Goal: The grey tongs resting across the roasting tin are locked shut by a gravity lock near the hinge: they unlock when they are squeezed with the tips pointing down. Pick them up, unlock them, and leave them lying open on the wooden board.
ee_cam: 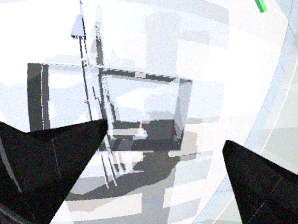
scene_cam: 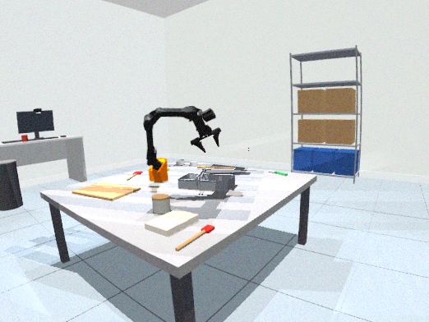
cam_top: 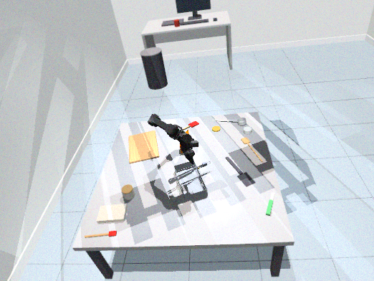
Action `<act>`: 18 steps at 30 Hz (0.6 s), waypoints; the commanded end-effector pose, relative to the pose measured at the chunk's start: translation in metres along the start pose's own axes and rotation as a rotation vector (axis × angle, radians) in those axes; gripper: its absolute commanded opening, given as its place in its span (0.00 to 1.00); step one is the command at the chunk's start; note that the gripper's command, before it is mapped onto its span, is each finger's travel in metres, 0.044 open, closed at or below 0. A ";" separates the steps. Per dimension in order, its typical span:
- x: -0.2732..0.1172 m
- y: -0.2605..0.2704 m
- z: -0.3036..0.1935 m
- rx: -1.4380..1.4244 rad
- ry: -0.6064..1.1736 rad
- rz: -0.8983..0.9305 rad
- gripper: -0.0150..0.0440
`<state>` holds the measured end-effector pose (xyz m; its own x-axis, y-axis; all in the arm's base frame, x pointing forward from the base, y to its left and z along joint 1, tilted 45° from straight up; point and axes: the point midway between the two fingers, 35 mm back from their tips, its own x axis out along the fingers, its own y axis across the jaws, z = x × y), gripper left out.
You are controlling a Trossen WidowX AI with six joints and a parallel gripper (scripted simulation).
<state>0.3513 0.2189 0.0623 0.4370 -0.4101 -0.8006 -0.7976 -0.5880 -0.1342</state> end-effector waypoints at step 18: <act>0.087 0.086 -0.033 -0.257 0.066 0.408 1.00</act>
<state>0.3373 0.1115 0.0024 0.1472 -0.6789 -0.7193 -0.7832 -0.5242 0.3345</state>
